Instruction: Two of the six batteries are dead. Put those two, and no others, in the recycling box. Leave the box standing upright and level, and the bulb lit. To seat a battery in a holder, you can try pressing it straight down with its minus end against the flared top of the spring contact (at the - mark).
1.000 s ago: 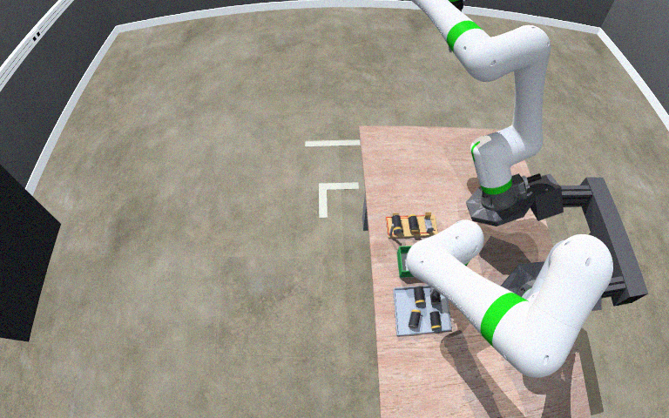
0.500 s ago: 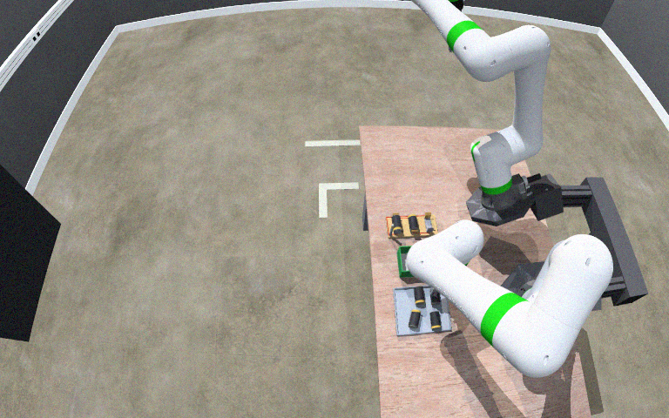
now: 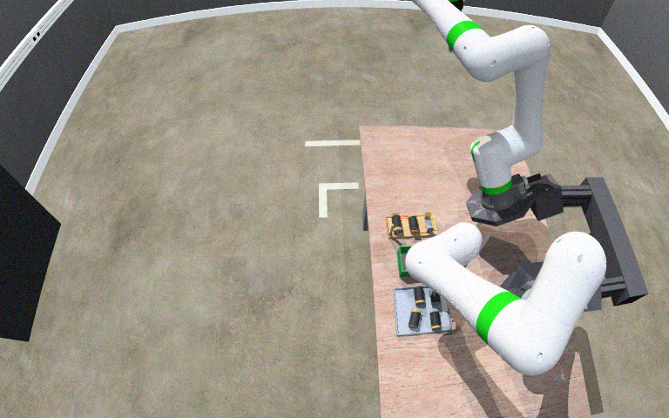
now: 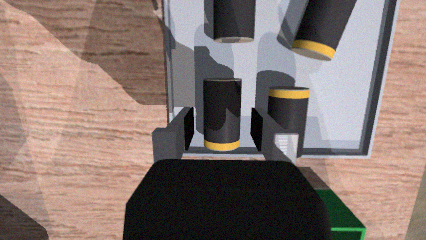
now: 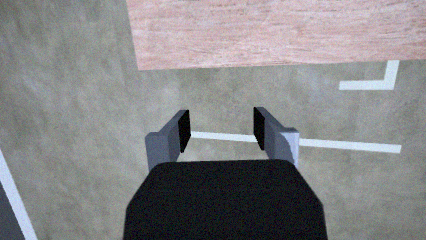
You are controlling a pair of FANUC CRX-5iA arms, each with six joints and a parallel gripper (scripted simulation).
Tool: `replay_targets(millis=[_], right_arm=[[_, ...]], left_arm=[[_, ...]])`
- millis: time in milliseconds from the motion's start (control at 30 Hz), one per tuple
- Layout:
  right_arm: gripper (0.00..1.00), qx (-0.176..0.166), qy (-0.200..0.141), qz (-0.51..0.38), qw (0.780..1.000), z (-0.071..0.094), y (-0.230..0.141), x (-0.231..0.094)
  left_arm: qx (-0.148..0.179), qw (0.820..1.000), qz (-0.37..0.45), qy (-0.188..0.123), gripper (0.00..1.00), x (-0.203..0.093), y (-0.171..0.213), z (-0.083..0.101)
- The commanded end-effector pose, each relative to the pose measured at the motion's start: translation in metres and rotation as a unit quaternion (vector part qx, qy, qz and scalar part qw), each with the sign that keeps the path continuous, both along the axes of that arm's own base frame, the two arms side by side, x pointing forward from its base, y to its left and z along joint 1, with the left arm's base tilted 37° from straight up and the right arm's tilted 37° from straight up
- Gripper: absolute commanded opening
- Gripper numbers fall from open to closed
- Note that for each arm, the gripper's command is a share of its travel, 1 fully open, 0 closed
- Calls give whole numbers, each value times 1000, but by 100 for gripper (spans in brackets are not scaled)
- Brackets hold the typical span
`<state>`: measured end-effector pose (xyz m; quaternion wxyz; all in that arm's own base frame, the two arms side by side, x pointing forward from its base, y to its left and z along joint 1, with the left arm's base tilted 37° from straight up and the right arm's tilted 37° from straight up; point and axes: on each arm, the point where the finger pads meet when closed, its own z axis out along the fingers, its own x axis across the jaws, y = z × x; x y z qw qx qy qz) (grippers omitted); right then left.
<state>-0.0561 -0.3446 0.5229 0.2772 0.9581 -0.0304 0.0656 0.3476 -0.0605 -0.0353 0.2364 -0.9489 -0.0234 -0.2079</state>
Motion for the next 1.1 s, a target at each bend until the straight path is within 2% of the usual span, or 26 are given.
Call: replay_targets(millis=[0,600,933,967,1067], right_arm=[[100,-1,0,-1,1000,1,0,-1],[100,-1,0,-1,1000,1,0,-1],[100,-1,0,-1,1000,1,0,-1],[100,-1,0,-1,1000,1,0,-1],[100,-1,0,-1,1000,1,0,-1]], left_arm=[[0,1000,0,-1,90,6,6,-11],[0,1000,0,-1,90,12,14,-25],[0,1000,0,-1,90,13,14,-25],[0,1000,0,-1,57,13,14,-25],[0,1000,0,-1,57,13,14,-25]])
